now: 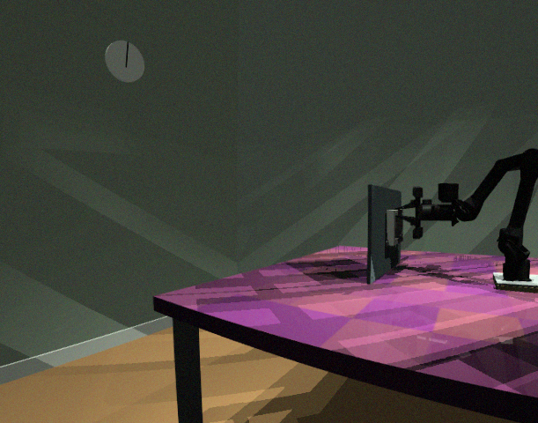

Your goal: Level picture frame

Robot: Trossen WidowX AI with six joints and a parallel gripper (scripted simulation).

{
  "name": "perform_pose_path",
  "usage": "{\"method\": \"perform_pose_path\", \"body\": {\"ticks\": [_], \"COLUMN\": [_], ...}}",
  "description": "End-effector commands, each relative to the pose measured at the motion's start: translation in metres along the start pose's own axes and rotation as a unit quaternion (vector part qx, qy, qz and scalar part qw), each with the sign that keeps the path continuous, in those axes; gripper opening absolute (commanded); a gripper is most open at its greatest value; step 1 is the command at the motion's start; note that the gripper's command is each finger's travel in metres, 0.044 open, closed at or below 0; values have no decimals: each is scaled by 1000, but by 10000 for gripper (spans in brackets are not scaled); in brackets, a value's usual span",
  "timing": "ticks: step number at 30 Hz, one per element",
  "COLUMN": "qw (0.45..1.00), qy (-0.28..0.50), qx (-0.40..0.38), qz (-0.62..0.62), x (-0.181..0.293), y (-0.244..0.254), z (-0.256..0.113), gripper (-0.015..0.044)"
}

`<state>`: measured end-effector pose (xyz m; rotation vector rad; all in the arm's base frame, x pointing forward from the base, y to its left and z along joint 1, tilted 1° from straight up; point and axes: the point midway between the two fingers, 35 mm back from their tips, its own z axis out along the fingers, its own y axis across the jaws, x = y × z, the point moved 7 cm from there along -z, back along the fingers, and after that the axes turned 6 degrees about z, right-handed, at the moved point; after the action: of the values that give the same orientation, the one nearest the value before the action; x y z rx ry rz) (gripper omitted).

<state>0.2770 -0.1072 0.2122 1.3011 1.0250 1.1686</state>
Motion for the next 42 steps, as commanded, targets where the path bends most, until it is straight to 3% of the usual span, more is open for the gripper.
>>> {"method": "perform_pose_path", "body": {"ticks": [1, 3, 13, 18, 29, 36, 42], "qw": [1000, 1000, 1000, 1000, 998, 998, 995], "qy": [1, 1, 0, 0, 2, 0, -1], "qx": [0, 0, 0, 0, 1, 2, 0], "qz": [12, 17, 8, 4, -58, -61, -105], "x": [0, 0, 0, -1, -2, -5, -9], "y": [-1, -1, 0, 1, 2, 4, 28], "z": [0, 0, 0, -5, -90, -97, -141], "gripper": [0, 0, 260, 260, 260, 260, 260]}}
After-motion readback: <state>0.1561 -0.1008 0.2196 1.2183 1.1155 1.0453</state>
